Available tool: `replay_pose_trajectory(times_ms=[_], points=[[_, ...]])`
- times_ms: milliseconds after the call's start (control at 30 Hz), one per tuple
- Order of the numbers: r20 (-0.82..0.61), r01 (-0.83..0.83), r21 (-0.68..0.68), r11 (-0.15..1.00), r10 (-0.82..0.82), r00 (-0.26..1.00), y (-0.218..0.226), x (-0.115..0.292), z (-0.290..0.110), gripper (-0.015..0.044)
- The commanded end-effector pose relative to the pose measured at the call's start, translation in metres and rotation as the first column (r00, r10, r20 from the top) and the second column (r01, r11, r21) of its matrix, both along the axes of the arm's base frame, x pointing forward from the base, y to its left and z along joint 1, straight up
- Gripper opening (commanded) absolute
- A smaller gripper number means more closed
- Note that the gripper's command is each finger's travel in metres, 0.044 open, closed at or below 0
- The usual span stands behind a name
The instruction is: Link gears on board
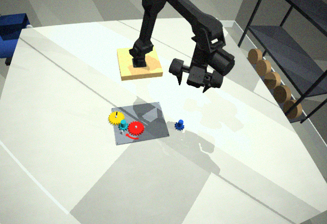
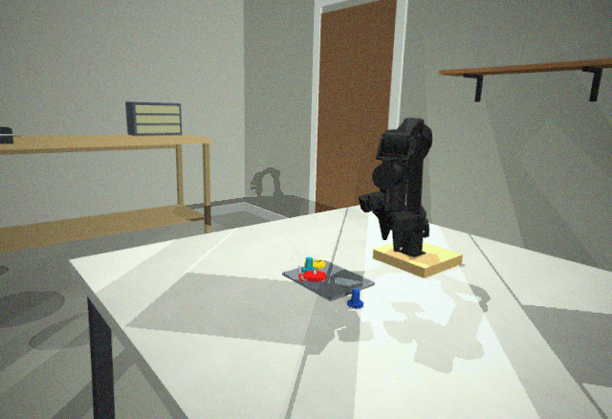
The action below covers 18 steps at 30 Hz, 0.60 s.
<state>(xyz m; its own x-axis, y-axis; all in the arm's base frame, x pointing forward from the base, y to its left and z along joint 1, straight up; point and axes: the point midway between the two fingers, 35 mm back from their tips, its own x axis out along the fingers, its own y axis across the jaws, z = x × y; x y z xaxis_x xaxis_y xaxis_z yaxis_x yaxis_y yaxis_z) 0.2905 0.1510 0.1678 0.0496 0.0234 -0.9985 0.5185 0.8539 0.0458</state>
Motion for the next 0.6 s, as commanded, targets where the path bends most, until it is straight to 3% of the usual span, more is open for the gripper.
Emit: replay_pose_trajectory(times_ms=[0, 167, 567], points=[[-0.012, 0.008, 0.003, 1.0, -0.008, 1.0, 0.053, -0.045, 0.008, 0.044], [-0.024, 0.014, 0.003, 1.0, -0.014, 1.0, 0.093, -0.095, 0.014, 0.044], [-0.024, 0.014, 0.003, 1.0, -0.014, 1.0, 0.094, -0.097, 0.014, 0.044]])
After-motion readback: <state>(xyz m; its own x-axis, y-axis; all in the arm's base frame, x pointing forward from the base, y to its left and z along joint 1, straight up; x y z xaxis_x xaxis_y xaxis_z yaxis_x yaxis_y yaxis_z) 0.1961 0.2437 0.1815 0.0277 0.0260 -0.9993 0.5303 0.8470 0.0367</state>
